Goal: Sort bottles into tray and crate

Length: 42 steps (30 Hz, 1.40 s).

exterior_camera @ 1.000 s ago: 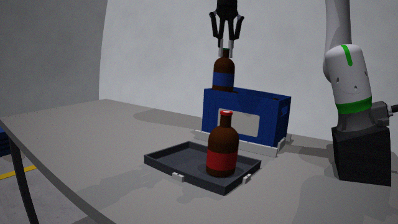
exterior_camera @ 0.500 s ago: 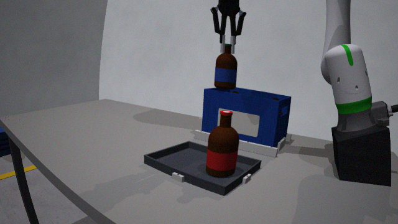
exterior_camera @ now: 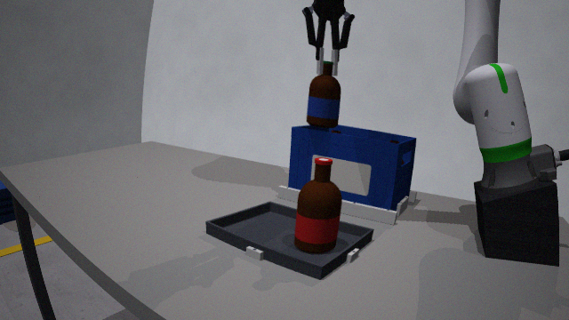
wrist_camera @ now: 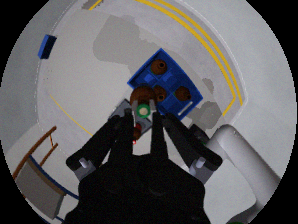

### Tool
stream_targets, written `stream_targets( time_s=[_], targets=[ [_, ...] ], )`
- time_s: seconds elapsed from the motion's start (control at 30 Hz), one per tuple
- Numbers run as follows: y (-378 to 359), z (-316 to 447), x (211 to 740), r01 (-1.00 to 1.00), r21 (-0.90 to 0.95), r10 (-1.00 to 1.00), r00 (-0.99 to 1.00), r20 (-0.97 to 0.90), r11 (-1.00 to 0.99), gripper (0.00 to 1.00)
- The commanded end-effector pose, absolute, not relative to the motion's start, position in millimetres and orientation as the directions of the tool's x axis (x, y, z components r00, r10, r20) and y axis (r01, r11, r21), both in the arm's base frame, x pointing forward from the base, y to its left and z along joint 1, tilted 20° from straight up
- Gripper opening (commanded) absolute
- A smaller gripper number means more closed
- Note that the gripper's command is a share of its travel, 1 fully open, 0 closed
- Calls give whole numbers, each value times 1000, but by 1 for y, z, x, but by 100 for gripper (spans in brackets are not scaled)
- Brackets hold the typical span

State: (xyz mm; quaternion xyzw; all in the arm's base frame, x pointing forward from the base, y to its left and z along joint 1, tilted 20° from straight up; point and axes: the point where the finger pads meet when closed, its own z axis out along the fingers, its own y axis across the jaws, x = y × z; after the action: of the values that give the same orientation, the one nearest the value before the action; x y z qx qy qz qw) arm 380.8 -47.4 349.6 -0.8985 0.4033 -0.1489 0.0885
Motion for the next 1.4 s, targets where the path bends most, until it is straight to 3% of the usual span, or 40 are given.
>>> stream_targets(
  time_s=[0.0,1.37],
  targets=[
    [-39,350,379,-699,-279,-752,629,197,-659,0],
    [27,351,380,-699,-279,-752,629,198,-658,0]
  ],
)
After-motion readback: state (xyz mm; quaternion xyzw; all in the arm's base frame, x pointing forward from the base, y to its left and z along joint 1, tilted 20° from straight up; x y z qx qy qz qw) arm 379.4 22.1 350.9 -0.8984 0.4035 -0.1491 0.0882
